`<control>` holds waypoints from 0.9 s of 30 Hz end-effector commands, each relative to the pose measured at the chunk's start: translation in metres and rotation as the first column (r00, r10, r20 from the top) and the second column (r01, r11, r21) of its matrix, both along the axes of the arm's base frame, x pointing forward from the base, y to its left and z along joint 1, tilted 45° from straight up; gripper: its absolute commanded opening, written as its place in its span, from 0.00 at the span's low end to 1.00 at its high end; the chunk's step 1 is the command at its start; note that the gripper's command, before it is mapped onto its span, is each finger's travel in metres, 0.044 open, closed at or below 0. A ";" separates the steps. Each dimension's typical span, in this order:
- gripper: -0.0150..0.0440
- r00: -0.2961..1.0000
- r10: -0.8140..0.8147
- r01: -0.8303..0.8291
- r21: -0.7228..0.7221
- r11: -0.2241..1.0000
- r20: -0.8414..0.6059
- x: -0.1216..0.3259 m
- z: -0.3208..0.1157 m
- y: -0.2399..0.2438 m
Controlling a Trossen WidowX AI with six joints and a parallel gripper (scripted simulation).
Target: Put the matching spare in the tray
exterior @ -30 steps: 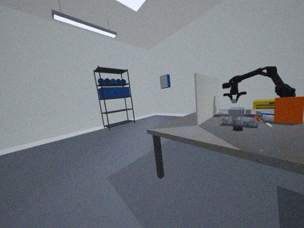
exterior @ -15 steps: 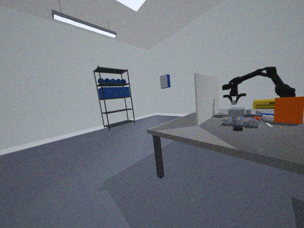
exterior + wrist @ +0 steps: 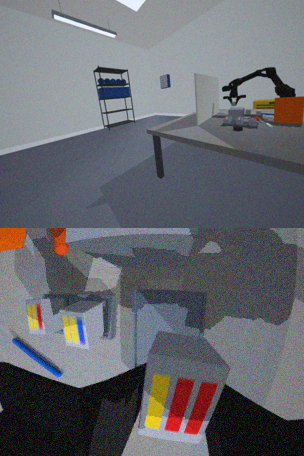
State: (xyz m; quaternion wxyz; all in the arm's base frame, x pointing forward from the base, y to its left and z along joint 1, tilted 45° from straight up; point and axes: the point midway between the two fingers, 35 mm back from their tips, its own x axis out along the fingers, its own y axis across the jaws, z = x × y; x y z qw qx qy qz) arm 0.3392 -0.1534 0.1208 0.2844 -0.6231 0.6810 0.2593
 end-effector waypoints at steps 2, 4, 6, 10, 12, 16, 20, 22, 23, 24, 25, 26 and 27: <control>0.25 1.000 0.002 -0.002 0.003 1.000 -0.003 0.000 -0.005 -0.004; 0.25 1.000 0.002 -0.002 0.003 1.000 -0.003 0.000 -0.007 -0.005; 0.25 1.000 0.002 -0.002 0.003 1.000 -0.003 -0.001 -0.008 -0.007; 0.25 1.000 0.002 -0.002 0.003 1.000 -0.003 -0.001 -0.011 -0.010; 0.25 1.000 0.002 -0.002 0.003 1.000 -0.003 -0.001 -0.013 -0.011; 0.25 1.000 0.002 -0.002 0.003 1.000 -0.003 -0.001 -0.016 -0.014; 0.25 1.000 0.002 -0.002 0.003 1.000 -0.003 -0.001 -0.018 -0.017; 0.25 1.000 0.003 -0.003 0.003 1.000 -0.003 -0.002 -0.020 -0.019; 0.25 1.000 0.003 -0.003 0.002 1.000 -0.003 -0.002 -0.021 -0.020; 0.25 1.000 0.003 -0.003 0.002 1.000 -0.003 -0.002 -0.021 -0.020; 0.25 1.000 0.003 -0.003 0.002 1.000 -0.003 -0.002 -0.022 -0.021; 0.25 1.000 0.003 -0.003 0.002 1.000 -0.003 -0.002 -0.023 -0.022; 0.25 1.000 0.003 -0.003 0.002 1.000 -0.003 -0.002 -0.023 -0.023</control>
